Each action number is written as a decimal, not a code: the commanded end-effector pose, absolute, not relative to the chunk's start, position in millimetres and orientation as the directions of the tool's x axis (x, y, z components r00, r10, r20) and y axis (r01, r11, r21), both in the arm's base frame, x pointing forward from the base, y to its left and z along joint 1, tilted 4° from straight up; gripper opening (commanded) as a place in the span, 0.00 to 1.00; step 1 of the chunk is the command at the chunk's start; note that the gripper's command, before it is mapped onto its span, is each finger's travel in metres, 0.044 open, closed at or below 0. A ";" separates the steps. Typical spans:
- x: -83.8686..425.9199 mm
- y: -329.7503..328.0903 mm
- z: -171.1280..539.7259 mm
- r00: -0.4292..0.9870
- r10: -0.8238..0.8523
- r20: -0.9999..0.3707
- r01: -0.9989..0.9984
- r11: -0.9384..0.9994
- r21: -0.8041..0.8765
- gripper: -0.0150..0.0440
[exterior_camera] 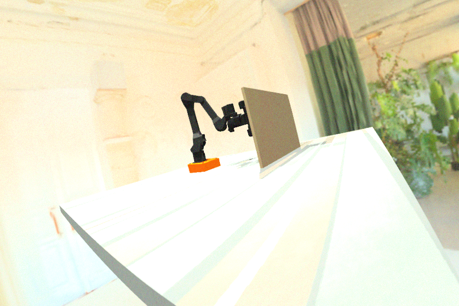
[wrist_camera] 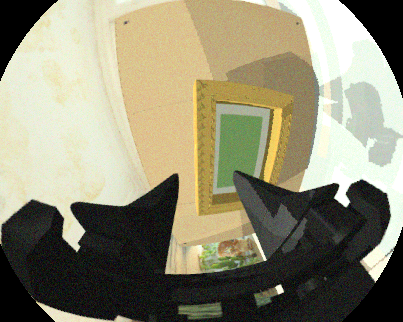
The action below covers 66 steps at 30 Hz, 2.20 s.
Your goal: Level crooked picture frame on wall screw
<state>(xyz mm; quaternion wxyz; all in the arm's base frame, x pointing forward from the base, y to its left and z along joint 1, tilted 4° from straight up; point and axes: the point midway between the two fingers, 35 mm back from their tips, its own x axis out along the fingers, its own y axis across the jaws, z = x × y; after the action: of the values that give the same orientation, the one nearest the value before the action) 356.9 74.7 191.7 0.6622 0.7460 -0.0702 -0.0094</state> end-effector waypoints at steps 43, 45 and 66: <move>391.3 70.3 193.5 0.990 -0.115 0.078 -0.091 -0.116 0.989 0.69; 391.3 70.3 193.5 0.990 -0.115 0.078 -0.091 -0.116 0.989 0.69; 391.5 70.7 193.0 0.990 -0.115 0.078 -0.091 -0.116 0.989 0.36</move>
<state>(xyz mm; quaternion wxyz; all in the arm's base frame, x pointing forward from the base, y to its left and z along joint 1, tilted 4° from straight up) 391.3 70.0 193.3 0.6629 0.7453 -0.0707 -0.0102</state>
